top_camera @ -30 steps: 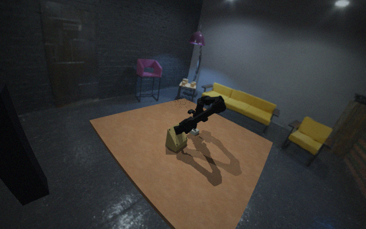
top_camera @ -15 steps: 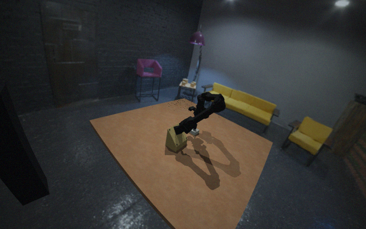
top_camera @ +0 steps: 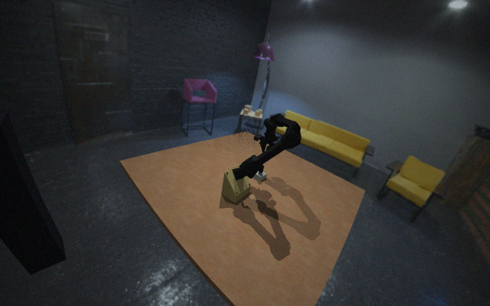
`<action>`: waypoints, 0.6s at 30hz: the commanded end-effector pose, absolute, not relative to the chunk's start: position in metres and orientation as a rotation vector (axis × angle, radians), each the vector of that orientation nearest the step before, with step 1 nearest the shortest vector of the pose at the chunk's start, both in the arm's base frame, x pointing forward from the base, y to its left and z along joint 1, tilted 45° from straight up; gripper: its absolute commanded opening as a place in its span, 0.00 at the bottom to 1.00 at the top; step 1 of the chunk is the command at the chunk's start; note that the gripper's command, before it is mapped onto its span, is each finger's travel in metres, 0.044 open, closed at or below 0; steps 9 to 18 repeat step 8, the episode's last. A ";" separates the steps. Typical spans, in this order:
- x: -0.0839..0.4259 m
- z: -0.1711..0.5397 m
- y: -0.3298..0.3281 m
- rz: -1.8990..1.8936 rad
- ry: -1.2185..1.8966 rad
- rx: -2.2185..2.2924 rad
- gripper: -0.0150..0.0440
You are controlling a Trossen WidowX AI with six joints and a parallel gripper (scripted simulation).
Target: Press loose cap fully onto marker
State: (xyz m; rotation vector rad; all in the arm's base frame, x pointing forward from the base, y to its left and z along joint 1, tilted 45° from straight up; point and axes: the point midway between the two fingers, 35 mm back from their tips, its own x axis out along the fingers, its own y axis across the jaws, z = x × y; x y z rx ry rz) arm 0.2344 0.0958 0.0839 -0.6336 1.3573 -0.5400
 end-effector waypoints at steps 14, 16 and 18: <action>0.233 0.085 0.097 -0.542 1.363 -0.629 0.92; 0.233 0.085 0.097 -0.542 1.363 -0.629 0.92; 0.233 0.085 0.097 -0.542 1.363 -0.629 0.92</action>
